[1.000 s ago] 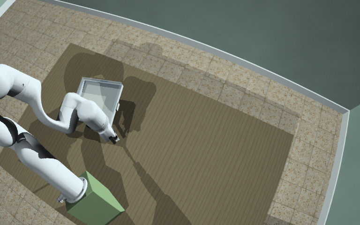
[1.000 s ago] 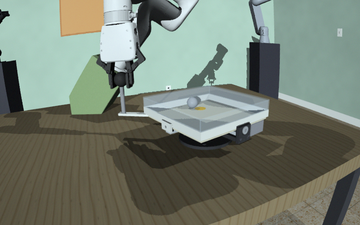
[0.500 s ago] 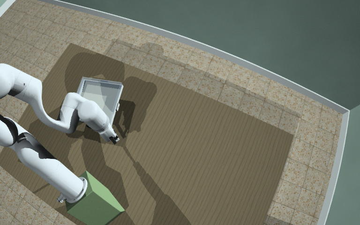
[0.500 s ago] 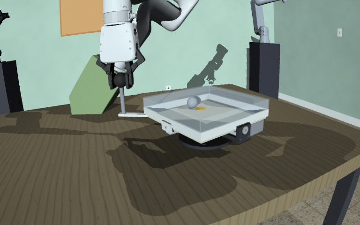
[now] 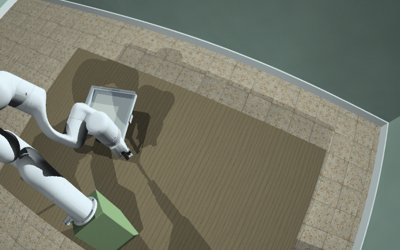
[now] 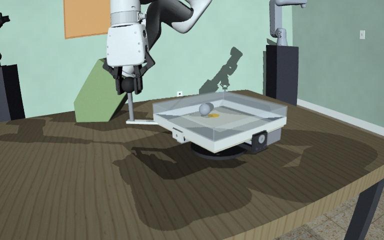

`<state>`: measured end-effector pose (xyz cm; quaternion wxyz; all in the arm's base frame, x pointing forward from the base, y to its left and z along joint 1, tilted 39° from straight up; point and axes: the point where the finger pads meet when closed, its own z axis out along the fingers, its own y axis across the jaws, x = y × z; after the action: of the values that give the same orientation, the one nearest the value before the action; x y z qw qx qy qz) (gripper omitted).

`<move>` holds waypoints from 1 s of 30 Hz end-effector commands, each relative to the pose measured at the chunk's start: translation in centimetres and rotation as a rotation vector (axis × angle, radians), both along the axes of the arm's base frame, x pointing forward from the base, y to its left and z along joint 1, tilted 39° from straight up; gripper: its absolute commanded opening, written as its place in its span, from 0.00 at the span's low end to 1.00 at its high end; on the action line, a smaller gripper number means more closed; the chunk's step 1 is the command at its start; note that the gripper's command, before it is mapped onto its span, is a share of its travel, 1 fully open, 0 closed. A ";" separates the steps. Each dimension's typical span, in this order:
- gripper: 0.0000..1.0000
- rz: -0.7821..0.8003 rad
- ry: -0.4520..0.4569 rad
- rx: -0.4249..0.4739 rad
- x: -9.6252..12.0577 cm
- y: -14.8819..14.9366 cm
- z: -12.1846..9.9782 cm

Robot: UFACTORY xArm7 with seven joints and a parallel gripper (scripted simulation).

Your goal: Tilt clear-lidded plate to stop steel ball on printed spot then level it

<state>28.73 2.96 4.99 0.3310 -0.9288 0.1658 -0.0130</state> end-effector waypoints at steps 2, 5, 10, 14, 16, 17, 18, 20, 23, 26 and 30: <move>0.00 -0.005 -0.006 -0.002 0.2 -0.2 0.5; 0.00 -0.005 -0.006 -0.002 0.1 -0.3 0.5; 0.00 -0.005 -0.006 -0.002 0.1 -0.3 0.5; 0.00 -0.005 -0.006 -0.002 0.2 -0.2 0.2; 0.00 -0.005 -0.006 -0.002 0.2 -0.2 0.1; 0.00 -0.005 -0.006 -0.002 0.2 -0.2 0.1; 0.00 -0.005 -0.006 -0.002 0.2 -0.2 0.1; 0.00 -0.005 -0.006 -0.002 0.2 -0.1 0.0; 0.00 -0.005 -0.006 -0.002 0.2 -0.1 0.0; 0.00 -0.005 -0.006 -0.002 0.2 -0.1 0.0; 0.00 -0.005 -0.006 -0.002 0.0 -0.1 0.0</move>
<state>28.76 2.97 4.91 0.3310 -0.9288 0.1661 -0.0143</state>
